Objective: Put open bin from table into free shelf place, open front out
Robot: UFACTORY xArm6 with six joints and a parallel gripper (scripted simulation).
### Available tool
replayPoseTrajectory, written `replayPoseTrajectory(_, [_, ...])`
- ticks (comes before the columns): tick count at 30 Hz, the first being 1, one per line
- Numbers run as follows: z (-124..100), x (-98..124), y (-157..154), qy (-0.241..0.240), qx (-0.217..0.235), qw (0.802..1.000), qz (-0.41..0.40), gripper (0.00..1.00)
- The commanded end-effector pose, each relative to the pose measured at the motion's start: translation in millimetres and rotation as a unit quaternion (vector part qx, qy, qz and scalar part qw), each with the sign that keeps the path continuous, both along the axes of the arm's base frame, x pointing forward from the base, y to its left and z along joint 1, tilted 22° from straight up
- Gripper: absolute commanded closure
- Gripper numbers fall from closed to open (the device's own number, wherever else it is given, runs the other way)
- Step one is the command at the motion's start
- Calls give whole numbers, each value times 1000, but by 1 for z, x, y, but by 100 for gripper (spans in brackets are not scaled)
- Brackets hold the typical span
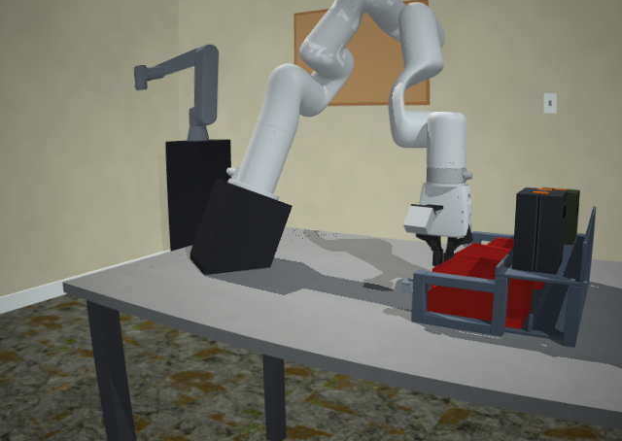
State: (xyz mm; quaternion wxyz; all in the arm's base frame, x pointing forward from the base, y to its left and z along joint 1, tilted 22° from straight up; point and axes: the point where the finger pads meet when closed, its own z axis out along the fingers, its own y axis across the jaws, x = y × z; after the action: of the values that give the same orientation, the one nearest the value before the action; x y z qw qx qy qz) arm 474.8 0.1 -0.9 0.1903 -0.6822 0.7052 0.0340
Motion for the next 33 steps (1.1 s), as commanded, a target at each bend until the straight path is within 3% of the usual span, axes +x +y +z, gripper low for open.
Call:
replayPoseTrajectory(1, [1, 1, 0, -2, 0, 1000, 0, 100])
replayPoseTrajectory(33, [6, 21, -2, -2, 0, 1000, 0, 100])
